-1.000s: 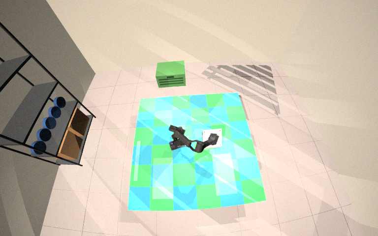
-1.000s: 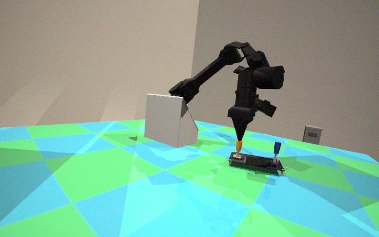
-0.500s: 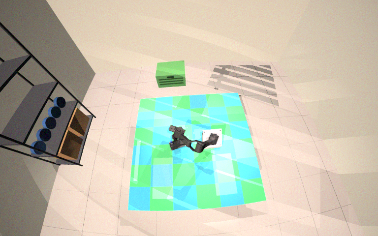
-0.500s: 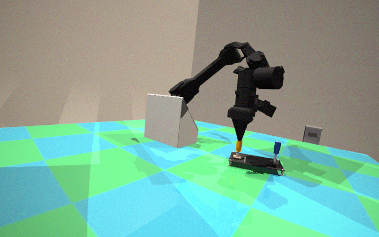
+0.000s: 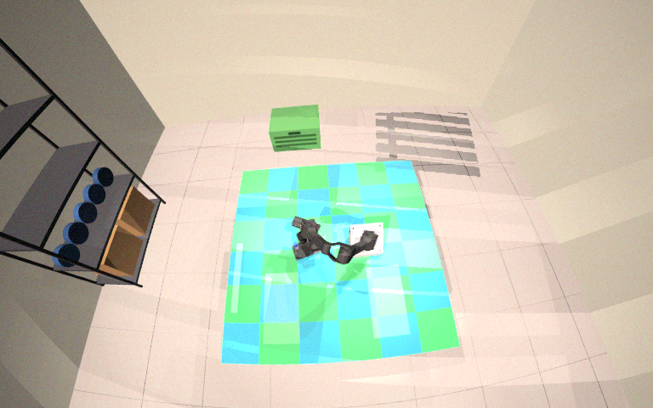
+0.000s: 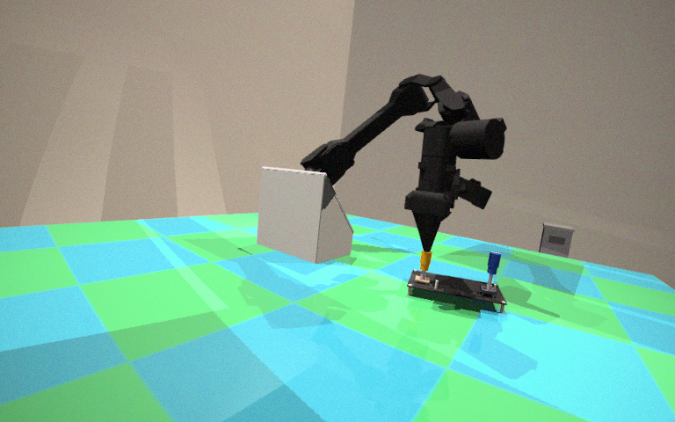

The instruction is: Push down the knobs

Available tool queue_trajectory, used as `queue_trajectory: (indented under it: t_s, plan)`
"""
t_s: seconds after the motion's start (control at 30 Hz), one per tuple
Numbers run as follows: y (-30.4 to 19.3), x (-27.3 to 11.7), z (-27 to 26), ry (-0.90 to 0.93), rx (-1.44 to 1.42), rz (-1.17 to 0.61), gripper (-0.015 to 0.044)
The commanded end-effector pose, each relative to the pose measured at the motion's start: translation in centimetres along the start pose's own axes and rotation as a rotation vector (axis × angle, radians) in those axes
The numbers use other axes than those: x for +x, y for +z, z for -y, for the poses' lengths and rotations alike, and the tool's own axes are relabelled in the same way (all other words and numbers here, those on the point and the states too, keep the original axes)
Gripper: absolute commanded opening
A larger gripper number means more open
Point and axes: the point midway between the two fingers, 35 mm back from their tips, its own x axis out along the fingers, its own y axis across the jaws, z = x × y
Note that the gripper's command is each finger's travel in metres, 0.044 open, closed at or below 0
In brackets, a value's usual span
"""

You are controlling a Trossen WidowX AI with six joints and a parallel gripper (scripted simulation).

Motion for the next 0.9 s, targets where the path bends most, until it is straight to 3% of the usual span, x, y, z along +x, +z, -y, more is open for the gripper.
queue_trajectory:
  t_s: [0.0,0.87]
  plan:
    - [0.17,0.93,-0.17,0.005,-0.014,-0.008,0.0]
    - [0.17,1.48,-0.18,0.005,-0.014,-0.008,0.0]
